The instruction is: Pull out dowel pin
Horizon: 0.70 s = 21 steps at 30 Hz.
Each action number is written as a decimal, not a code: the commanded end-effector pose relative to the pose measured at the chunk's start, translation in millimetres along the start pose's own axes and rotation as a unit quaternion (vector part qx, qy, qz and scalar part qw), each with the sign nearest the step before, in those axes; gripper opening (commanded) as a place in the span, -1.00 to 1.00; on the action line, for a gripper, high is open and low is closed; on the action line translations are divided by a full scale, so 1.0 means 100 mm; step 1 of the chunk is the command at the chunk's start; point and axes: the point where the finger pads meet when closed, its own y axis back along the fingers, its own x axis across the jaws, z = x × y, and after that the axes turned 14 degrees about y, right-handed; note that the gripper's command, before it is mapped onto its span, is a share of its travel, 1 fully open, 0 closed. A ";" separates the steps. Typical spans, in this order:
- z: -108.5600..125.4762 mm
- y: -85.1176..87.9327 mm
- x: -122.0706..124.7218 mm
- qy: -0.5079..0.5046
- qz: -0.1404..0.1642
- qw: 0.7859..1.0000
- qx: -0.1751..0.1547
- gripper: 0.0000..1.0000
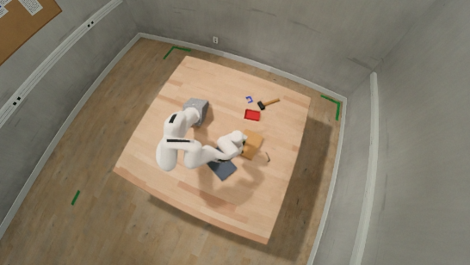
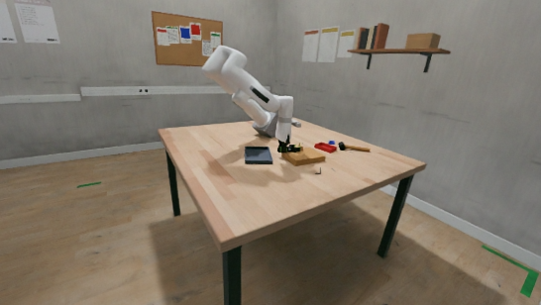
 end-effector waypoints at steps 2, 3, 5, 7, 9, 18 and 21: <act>0.00 0.01 0.01 0.000 0.001 1.000 0.000 -0.47; 0.00 0.01 0.01 0.000 0.001 1.000 0.000 -0.47; 0.00 0.01 0.01 0.000 0.001 1.000 0.000 -0.47; 0.00 0.01 0.01 0.000 0.001 1.000 0.000 -0.46; 0.00 0.01 0.01 0.000 0.001 1.000 0.000 -0.45; 0.00 0.01 0.01 0.000 0.001 1.000 0.000 -0.41; 0.00 0.01 0.01 0.000 0.001 1.000 0.000 -0.39</act>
